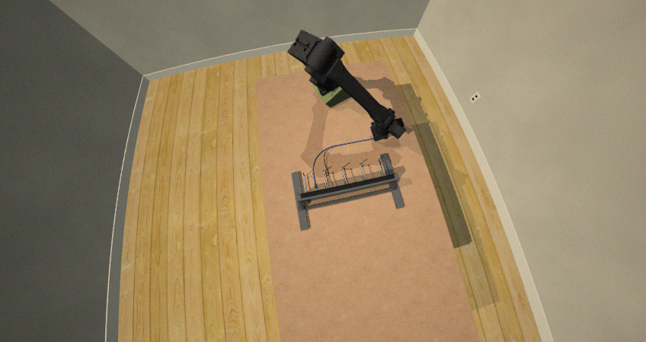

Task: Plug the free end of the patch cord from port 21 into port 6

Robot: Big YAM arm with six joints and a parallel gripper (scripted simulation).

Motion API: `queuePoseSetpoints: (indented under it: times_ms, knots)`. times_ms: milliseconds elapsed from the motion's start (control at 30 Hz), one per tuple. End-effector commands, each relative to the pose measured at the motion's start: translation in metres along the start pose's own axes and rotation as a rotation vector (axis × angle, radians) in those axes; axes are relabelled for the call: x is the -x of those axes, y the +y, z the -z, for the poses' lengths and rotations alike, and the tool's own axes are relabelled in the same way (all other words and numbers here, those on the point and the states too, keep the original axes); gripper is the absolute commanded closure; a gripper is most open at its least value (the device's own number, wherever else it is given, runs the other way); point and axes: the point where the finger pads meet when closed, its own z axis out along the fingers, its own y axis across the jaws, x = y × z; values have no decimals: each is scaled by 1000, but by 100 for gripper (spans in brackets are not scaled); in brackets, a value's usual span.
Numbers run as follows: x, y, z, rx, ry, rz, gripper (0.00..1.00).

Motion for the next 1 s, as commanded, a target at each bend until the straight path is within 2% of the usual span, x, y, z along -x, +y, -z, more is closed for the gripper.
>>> queuePoseSetpoints:
  times_ms: [0,967]
  knots:
    - [7,-15,2,-17,-12,-8,64]
    - [1,-1,-3,6,6,9,64]
